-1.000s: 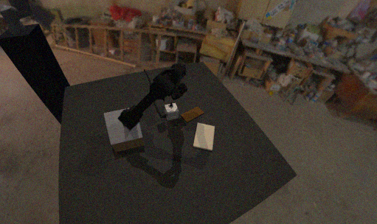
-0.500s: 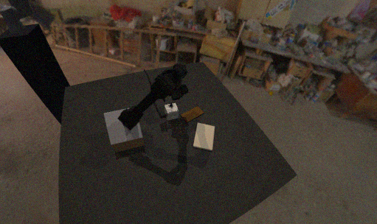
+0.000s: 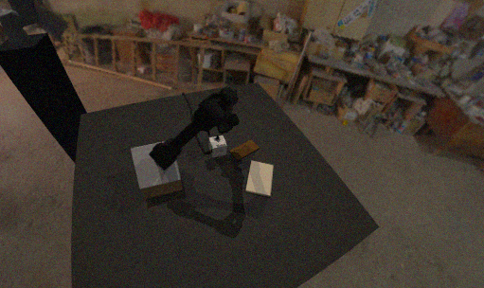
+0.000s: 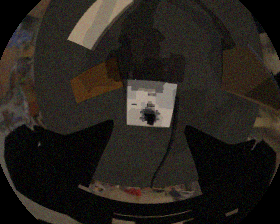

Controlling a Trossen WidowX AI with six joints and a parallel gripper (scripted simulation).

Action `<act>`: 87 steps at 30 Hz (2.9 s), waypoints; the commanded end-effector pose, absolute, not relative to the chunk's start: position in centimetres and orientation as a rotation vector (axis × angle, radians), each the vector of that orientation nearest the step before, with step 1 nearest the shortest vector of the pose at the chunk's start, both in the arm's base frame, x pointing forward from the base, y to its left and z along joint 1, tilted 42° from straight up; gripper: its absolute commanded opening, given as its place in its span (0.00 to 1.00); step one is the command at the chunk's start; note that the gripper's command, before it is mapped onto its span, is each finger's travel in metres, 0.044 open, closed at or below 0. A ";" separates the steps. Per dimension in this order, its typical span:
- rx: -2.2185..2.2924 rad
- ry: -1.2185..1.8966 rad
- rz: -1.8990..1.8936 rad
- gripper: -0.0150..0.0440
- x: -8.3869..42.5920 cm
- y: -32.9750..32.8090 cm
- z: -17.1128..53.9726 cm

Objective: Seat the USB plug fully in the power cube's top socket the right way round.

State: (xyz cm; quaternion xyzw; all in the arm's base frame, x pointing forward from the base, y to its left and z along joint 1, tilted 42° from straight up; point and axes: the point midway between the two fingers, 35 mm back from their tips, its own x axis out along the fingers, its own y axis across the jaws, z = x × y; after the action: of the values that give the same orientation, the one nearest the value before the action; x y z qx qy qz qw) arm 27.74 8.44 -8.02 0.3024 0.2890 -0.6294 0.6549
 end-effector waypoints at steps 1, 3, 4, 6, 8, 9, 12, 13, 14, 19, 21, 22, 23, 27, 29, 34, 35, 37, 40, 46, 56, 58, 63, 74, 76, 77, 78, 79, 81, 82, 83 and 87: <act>0.679 0.655 -1.426 1.00 27.7 8.0 -8.4; 0.679 0.655 -1.426 1.00 27.7 7.9 -8.5; 0.679 0.655 -1.426 1.00 27.7 7.8 -8.6; 0.679 0.655 -1.426 1.00 27.7 7.7 -8.8; 0.679 0.655 -1.426 1.00 27.7 7.6 -8.9; 0.679 0.655 -1.426 1.00 27.7 7.5 -9.0; 0.679 0.655 -1.426 1.00 27.7 7.5 -9.0; 0.679 0.655 -1.426 1.00 27.7 7.5 -9.0; 0.679 0.655 -1.426 1.00 27.7 7.5 -9.0; 0.683 0.655 -1.429 0.78 27.7 7.6 -8.9; 0.683 0.655 -1.429 0.69 27.7 7.6 -8.9; 0.683 0.655 -1.429 0.64 27.7 7.6 -8.9; 0.683 0.655 -1.429 0.60 27.7 7.6 -8.9; 0.683 0.655 -1.429 0.42 27.7 7.6 -8.9; 0.683 0.655 -1.429 0.33 27.7 7.6 -8.9; 0.683 0.655 -1.429 0.25 27.7 7.6 -8.9; 0.683 0.655 -1.429 0.25 27.7 7.6 -8.9; 0.683 0.655 -1.429 0.25 27.7 7.6 -8.9; 0.683 0.655 -1.429 0.25 27.7 7.6 -8.9; 0.683 0.655 -1.429 0.25 27.7 7.6 -8.9; 0.683 0.656 -1.429 0.25 27.7 7.9 -8.6; 0.683 0.656 -1.429 0.25 27.7 8.0 -8.5; 0.683 0.656 -1.429 0.25 27.7 8.2 -8.3; 0.683 0.656 -1.429 0.25 27.6 8.7 -7.7; 0.683 0.656 -1.429 0.25 27.6 8.8 -7.6; 0.683 0.656 -1.429 0.25 27.6 8.8 -7.6; 0.683 0.656 -1.429 0.25 27.6 8.9 -7.5; 0.683 0.656 -1.429 0.25 27.6 8.9 -7.5; 0.683 0.656 -1.429 0.25 27.6 9.0 -7.3; 0.683 0.656 -1.429 0.25 27.6 9.0 -7.3; 0.683 0.656 -1.429 0.25 27.6 9.1 -7.2; 0.683 0.656 -1.429 0.25 27.6 9.3 -7.0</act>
State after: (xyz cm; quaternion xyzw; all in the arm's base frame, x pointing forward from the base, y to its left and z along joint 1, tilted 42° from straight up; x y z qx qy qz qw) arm 27.61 9.06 -7.24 0.2993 0.2896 -0.6292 0.6562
